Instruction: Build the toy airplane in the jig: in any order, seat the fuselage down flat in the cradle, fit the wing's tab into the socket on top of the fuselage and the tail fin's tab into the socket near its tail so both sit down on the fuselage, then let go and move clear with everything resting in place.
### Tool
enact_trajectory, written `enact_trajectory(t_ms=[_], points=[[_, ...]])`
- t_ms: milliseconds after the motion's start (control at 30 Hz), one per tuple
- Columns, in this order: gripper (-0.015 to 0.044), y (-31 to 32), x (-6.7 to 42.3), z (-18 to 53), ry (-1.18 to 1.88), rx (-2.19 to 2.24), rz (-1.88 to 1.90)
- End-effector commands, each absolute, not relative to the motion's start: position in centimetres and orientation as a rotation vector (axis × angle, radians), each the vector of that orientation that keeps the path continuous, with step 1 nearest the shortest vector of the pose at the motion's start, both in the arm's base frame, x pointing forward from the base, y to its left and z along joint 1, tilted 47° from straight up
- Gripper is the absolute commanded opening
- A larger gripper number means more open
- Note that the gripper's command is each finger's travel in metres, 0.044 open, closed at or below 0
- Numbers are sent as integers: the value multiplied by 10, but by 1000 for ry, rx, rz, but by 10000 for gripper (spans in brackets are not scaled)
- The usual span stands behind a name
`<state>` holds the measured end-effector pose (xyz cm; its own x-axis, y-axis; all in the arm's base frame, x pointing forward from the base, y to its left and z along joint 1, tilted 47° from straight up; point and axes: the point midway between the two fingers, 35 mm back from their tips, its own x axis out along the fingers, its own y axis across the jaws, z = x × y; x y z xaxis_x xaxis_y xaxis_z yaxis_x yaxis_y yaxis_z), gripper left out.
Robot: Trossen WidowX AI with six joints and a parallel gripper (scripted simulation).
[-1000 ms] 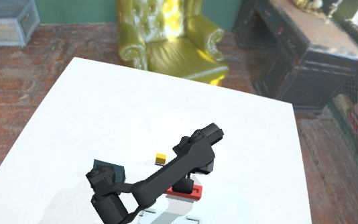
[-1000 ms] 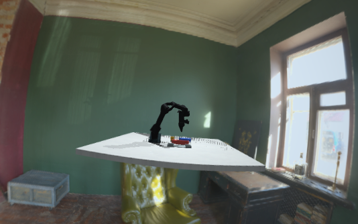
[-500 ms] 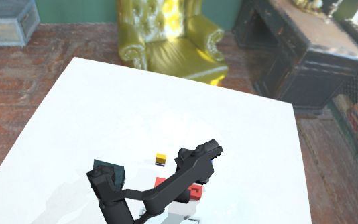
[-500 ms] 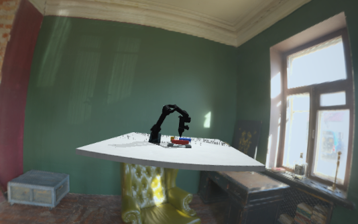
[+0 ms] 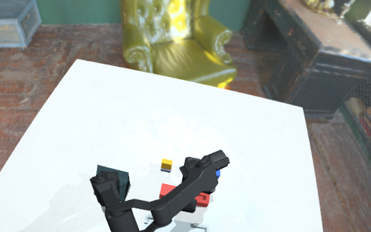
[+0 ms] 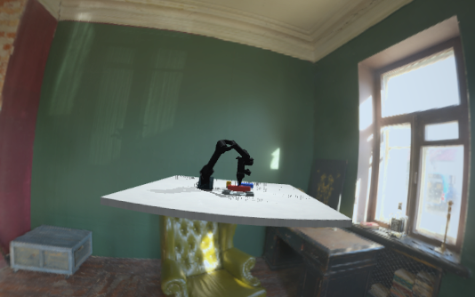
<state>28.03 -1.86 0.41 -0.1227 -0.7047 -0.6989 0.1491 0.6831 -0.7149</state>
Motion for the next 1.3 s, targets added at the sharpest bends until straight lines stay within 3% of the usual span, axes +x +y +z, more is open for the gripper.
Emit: enact_trajectory(t_ms=[0, 800, 1133, 1267], points=[[440, -25, 277, -2, 1537, -487, -778], [440, -50, 272, -26, 1536, -489, -780], [177, -50, 272, -26, 1536, -489, -780], [151, -50, 272, -26, 1536, -489, -780]])
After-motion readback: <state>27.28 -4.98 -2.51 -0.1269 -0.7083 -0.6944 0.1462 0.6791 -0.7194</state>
